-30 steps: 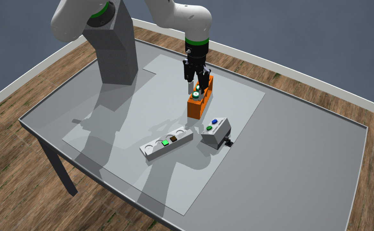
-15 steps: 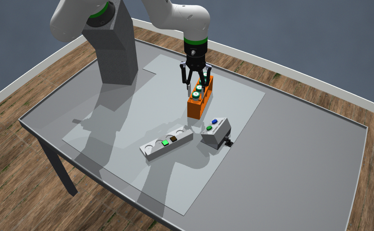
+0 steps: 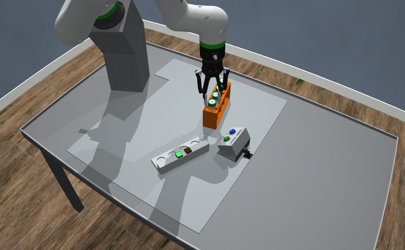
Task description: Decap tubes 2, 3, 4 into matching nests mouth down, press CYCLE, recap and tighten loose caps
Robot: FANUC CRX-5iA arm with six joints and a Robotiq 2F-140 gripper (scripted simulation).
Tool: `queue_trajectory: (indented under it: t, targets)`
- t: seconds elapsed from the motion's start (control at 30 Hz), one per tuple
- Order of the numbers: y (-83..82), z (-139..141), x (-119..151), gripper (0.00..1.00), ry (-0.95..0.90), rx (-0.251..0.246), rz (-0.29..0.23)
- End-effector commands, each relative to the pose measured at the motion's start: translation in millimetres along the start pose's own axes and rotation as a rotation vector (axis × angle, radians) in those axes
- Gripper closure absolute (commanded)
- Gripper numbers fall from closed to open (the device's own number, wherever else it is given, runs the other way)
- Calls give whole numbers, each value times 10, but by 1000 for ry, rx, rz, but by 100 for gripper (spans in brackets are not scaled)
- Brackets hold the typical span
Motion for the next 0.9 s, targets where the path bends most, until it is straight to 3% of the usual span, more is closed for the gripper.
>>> queue_trajectory:
  t: [0.0, 0.43, 0.53, 0.6, 0.87]
  targets:
    - [-2, 12, 5, 100, -10, -18, 7]
    - [-2, 12, 5, 100, -10, -18, 7]
    - [0, 12, 5, 100, 140, -18, 5]
    - [0, 12, 5, 100, 140, -18, 5]
    - [3, 12, 5, 100, 540, -19, 2]
Point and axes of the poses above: the point where the finger pads meet when closed, its own y axis out along the fingers, its own z axis across the jaws, x = y × z, the point moved 5 cm from there along -y, back along the fingers, and after that the axes turned 13 degrees about y, right-handed, at the moved point
